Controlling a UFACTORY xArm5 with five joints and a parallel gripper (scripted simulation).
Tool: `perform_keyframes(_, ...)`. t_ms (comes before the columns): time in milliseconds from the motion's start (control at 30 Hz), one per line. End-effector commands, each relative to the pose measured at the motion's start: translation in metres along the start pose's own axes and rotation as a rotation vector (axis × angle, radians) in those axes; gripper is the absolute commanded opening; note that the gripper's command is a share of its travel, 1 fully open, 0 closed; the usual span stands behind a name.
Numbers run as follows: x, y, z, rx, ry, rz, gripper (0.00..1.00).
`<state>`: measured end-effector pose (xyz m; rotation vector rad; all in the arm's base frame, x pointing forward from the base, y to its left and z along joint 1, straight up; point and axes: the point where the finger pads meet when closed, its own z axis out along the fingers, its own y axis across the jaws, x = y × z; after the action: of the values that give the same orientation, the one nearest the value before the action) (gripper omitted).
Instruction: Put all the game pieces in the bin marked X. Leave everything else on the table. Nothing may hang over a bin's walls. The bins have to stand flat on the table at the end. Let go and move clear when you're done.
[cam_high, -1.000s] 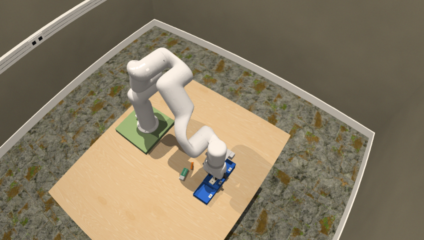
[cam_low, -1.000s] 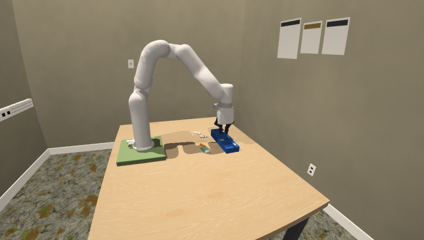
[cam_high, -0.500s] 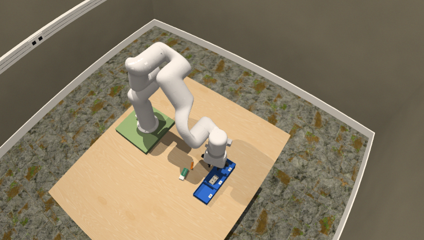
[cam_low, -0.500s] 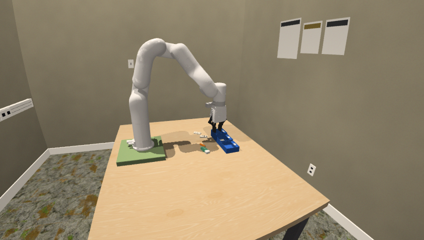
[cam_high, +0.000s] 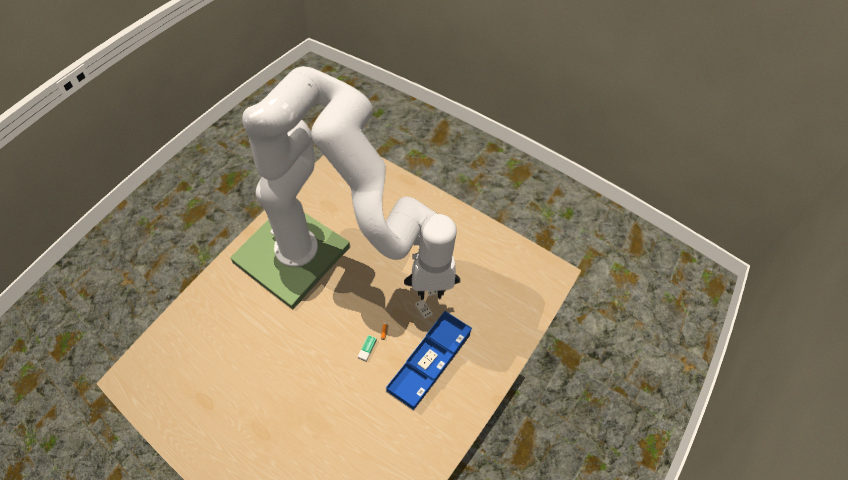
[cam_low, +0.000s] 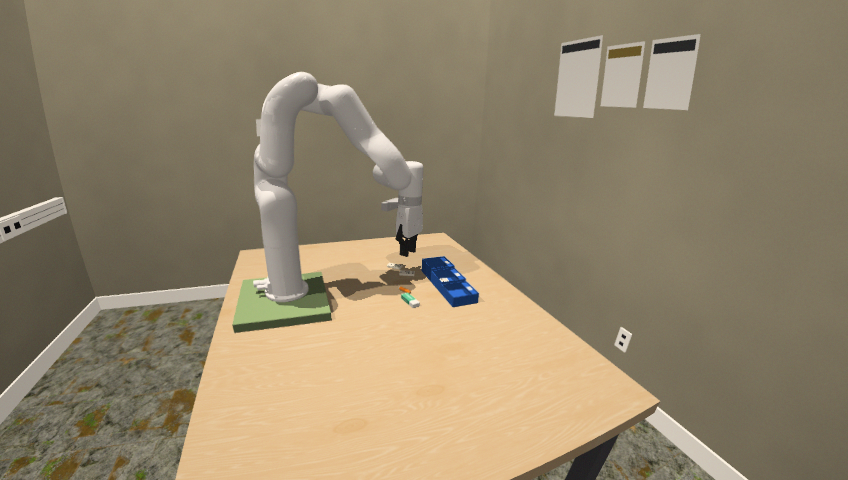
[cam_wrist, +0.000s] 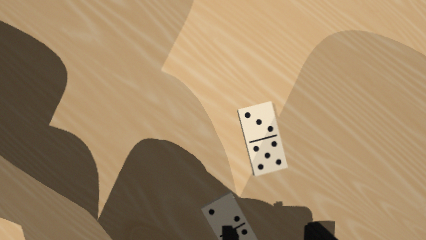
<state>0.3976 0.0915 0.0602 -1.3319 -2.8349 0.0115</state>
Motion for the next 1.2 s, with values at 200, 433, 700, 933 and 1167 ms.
perform_keyframes(200, 0.07, 0.011, -0.002, -0.01, -0.007, -0.237, 0.42)
perform_keyframes(433, 0.066, 0.01, -0.002, -0.01, -0.007, -0.237, 0.42)
perform_keyframes(700, 0.059, 0.009, -0.002, -0.01, -0.007, -0.237, 0.42)
perform_keyframes(933, 0.058, 0.009, -0.002, -0.01, -0.007, -0.237, 0.42)
perform_keyframes(1167, 0.057, 0.009, -0.002, -0.01, -0.007, -0.237, 0.42)
